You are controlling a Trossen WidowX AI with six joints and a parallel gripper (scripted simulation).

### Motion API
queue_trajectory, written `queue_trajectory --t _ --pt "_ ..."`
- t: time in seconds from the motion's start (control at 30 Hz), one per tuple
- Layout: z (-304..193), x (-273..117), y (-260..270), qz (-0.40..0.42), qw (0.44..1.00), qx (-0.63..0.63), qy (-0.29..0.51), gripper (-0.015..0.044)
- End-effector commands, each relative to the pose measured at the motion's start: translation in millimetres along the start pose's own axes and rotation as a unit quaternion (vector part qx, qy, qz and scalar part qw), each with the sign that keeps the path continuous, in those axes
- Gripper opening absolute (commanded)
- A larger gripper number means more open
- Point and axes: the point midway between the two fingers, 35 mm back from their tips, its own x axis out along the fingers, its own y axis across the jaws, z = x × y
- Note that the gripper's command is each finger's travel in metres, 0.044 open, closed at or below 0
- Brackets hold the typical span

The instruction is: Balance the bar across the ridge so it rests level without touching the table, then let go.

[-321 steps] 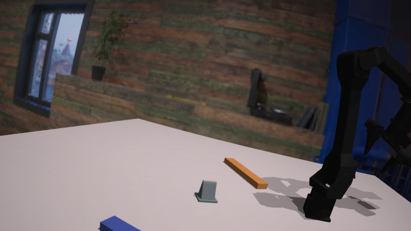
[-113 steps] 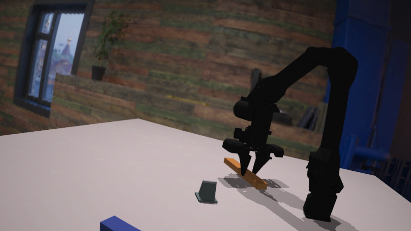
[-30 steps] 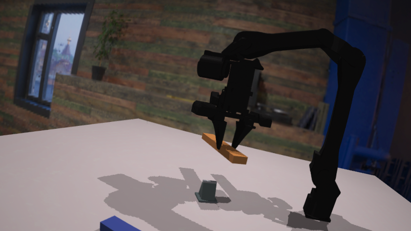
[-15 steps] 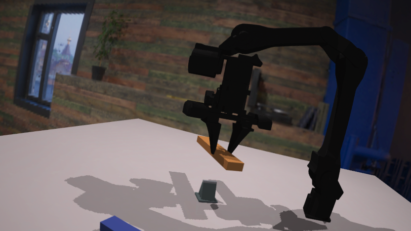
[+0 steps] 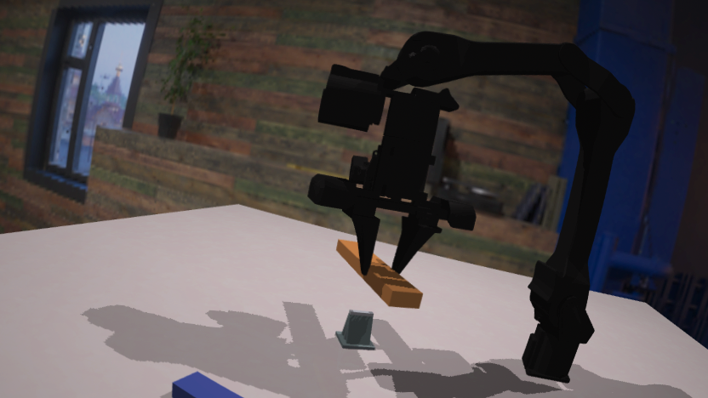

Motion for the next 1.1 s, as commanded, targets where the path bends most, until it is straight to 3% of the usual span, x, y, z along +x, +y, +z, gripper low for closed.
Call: queue_trajectory --t 0.0,1.07 --pt "-2.6 4.4 1.0 -0.001 1.0 0.004 -0.001 0.0" --pt "-2.1 42.6 0.8 -0.001 1.0 0.004 -0.001 0.0"
